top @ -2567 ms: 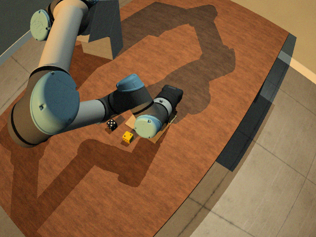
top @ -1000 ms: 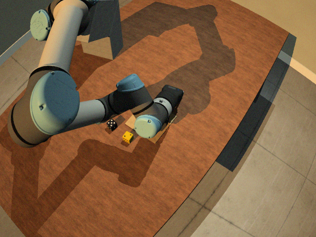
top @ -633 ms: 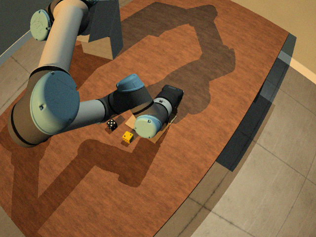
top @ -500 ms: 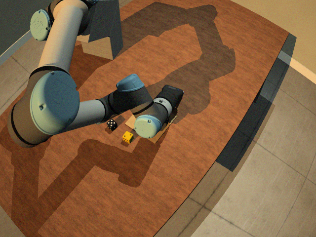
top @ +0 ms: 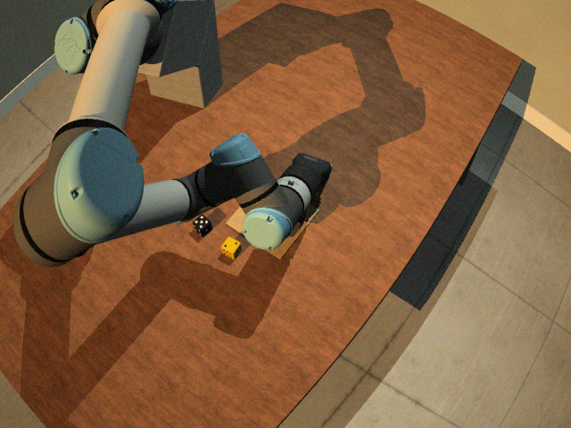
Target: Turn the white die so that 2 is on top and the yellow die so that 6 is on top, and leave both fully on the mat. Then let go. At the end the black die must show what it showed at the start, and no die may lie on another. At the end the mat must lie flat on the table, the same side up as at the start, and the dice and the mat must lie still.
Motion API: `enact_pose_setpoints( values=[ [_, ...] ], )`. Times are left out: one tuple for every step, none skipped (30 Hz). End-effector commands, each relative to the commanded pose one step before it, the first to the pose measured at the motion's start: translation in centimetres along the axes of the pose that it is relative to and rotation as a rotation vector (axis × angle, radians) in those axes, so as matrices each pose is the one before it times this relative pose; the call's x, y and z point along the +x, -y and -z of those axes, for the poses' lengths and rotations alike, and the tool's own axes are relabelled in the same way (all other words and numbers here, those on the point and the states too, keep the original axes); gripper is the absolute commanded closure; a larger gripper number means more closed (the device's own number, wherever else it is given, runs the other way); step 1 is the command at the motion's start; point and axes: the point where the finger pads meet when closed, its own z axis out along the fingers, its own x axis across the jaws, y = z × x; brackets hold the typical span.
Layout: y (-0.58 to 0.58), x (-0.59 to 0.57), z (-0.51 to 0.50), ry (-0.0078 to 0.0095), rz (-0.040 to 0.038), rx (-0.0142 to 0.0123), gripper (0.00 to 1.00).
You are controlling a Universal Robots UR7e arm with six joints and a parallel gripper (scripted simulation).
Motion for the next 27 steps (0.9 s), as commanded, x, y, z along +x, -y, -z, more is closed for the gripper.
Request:
enact_pose_setpoints(
  values=[
    [-0.033, -0.035, 0.326, 0.00052, 0.00080, 0.00015, 0.13],
    [0.000, 0.000, 0.191, 0.00000, 0.00000, 0.00000, 0.13],
    [0.000, 0.000, 0.240, 0.00000, 0.00000, 0.00000, 0.13],
    [0.000, 0.000, 0.284, 0.00000, 0.00000, 0.00000, 0.13],
    [0.000, 0.000, 0.322, 0.00000, 0.00000, 0.00000, 0.13],
    [0.000, 0.000, 0.000, 0.00000, 0.00000, 0.00000, 0.13],
    [0.000, 0.000, 0.000, 0.00000, 0.00000, 0.00000, 0.13],
    [0.000, 0.000, 0.354, 0.00000, 0.00000, 0.00000, 0.13],
    [0.000, 0.000, 0.376, 0.00000, 0.00000, 0.00000, 0.13],
    [0.000, 0.000, 0.387, 0.00000, 0.00000, 0.00000, 0.13],
    [0.000, 0.000, 0.389, 0.00000, 0.00000, 0.00000, 0.13],
    [0.000, 0.000, 0.380, 0.00000, 0.00000, 0.00000, 0.13],
    [0.000, 0.000, 0.360, 0.00000, 0.00000, 0.00000, 0.13],
    [0.000, 0.000, 0.331, 0.00000, 0.00000, 0.00000, 0.13],
    [0.000, 0.000, 0.293, 0.00000, 0.00000, 0.00000, 0.13],
    [0.000, 0.000, 0.248, 0.00000, 0.00000, 0.00000, 0.13],
    [0.000, 0.000, 0.199, 0.00000, 0.00000, 0.00000, 0.13],
    [0.000, 0.000, 0.149, 0.00000, 0.00000, 0.00000, 0.13],
    [0.000, 0.000, 0.100, 0.00000, 0.00000, 0.00000, 0.13],
    [0.000, 0.000, 0.056, 0.00000, 0.00000, 0.00000, 0.13],
    [0.000, 0.000, 0.023, 0.00000, 0.00000, 0.00000, 0.13],
    [0.000, 0.000, 0.003, 0.00000, 0.00000, 0.00000, 0.13],
    [0.000, 0.000, 0.000, 0.00000, 0.00000, 0.00000, 0.13],
    [0.000, 0.000, 0.000, 0.00000, 0.00000, 0.00000, 0.13],
    [-0.004, 0.000, 0.002, 0.00000, 0.00000, 0.00000, 0.13],
    [-0.024, 0.000, 0.013, 0.00000, 0.00000, 0.00000, 0.13],
    [-0.059, 0.000, 0.031, 0.00000, 0.00000, 0.00000, 0.13]
  ],
)
